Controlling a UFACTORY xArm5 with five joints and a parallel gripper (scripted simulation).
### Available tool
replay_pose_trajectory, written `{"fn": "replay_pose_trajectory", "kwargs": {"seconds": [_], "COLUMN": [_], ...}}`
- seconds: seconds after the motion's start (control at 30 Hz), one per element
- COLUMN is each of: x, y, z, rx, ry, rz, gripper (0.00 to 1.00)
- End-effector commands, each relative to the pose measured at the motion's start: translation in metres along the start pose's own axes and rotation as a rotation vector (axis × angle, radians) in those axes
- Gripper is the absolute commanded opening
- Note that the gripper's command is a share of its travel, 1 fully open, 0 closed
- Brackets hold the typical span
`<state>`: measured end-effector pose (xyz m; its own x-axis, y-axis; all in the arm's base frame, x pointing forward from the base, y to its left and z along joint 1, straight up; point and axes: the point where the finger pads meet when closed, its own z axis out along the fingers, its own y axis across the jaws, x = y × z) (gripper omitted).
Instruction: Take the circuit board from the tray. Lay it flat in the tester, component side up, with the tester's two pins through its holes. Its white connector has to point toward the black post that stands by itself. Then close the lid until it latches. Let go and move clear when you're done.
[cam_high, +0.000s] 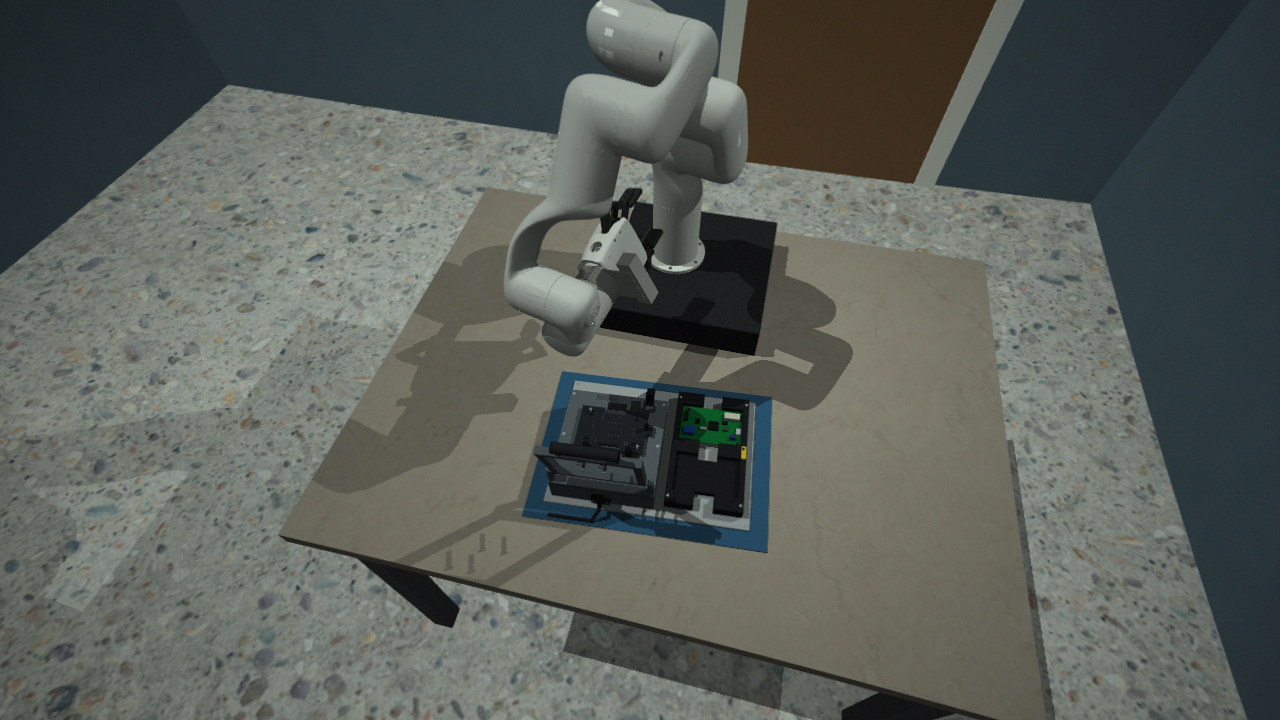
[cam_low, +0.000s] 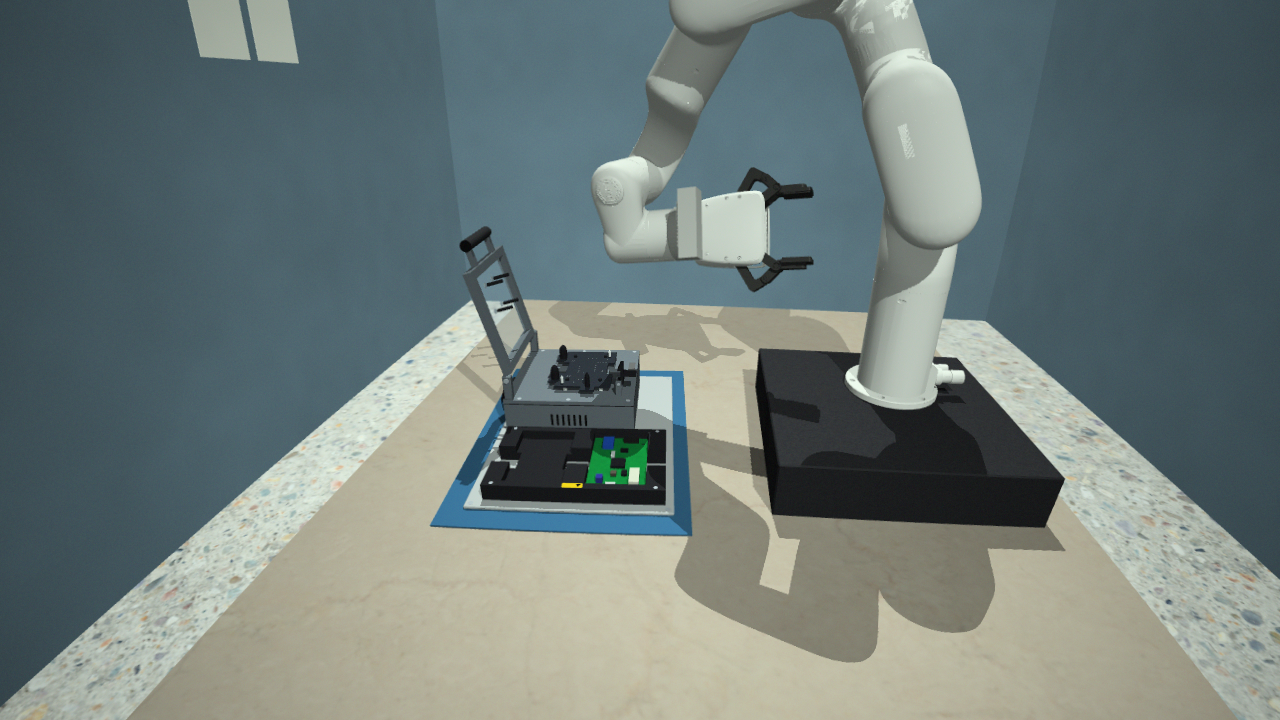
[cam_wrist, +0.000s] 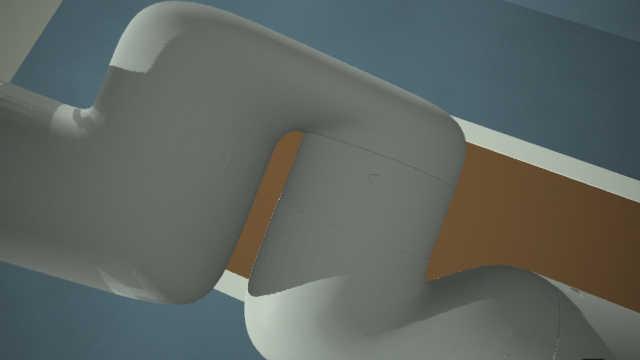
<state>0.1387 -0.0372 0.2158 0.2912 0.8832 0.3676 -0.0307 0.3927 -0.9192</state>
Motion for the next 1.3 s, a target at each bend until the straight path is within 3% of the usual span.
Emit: {"fn": "replay_pose_trajectory", "kwargs": {"seconds": [0.0,0.6,0.67,0.73,0.8,1.03,1.1,1.13,1.27], "x": [0.0,0.0,0.001,0.003,0.003,0.009,0.009,0.013,0.018], "y": [0.0,0.001,0.006,0.016,0.019,0.035,0.035,0.041,0.047], "z": [0.0,-0.001,-0.004,-0.011,-0.013,-0.029,-0.029,-0.037,-0.047], "rx": [-0.002,-0.009,-0.051,-0.13,-0.154,-0.3,-0.3,-0.363,-0.441], "ry": [-0.001,-0.007,-0.043,-0.108,-0.127,-0.231,-0.231,-0.273,-0.32], "rz": [0.0,0.004,0.026,0.065,0.076,0.133,0.133,0.153,0.175], "gripper": [1.0,1.0,1.0,1.0,1.0,1.0,1.0,1.0,1.0]}}
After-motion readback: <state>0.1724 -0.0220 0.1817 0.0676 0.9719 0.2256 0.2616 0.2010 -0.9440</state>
